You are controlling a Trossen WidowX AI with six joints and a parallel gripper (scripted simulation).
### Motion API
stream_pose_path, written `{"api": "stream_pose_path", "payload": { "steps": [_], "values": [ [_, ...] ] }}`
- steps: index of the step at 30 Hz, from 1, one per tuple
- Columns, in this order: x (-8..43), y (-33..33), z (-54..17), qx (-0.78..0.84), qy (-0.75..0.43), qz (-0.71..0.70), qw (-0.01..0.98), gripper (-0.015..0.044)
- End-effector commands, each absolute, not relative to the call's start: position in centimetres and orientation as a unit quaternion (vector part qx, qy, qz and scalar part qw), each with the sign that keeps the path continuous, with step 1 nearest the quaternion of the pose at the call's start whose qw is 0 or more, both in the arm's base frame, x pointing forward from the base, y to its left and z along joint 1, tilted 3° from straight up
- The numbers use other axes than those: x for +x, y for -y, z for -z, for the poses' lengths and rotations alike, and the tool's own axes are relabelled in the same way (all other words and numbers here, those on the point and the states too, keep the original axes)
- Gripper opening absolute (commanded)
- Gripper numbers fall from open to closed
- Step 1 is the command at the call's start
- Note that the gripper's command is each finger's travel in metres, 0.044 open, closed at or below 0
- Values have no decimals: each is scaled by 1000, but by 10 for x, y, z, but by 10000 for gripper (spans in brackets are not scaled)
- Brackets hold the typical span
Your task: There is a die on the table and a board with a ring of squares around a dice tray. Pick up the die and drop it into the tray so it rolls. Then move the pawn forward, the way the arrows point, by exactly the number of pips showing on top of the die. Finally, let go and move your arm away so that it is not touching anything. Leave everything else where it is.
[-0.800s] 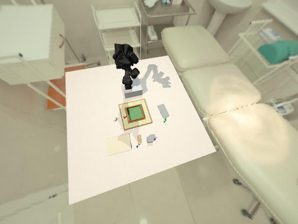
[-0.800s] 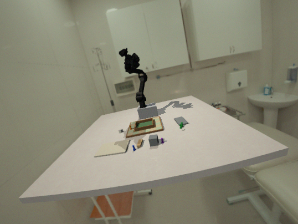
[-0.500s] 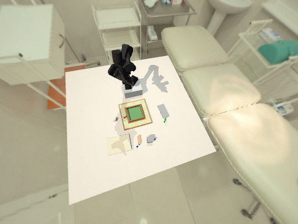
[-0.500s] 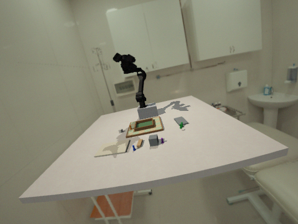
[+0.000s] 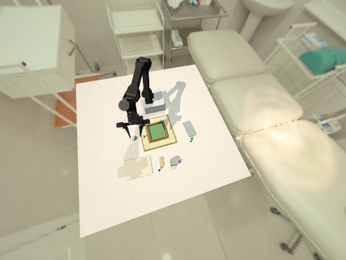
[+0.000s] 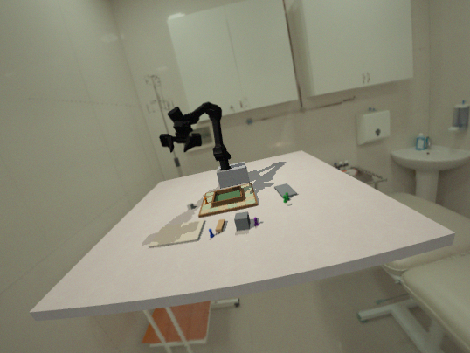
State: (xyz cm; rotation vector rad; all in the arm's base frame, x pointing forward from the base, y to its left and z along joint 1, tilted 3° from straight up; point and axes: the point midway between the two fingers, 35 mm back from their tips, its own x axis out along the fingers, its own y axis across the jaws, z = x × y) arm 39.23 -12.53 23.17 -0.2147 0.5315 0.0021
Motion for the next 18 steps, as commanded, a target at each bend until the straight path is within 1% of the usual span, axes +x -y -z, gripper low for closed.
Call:
{"api": "stream_pose_path", "payload": {
  "steps": [1,6,13,15,18],
  "values": [
    [389,146,-176,-42,-363,29,930,275],
    [368,168,-101,39,-500,74,862,275],
    [308,183,-6,135,-682,138,705,275],
    [301,183,1,142,-698,143,687,275],
    [300,189,1,142,-698,143,687,275]
  ]
}}
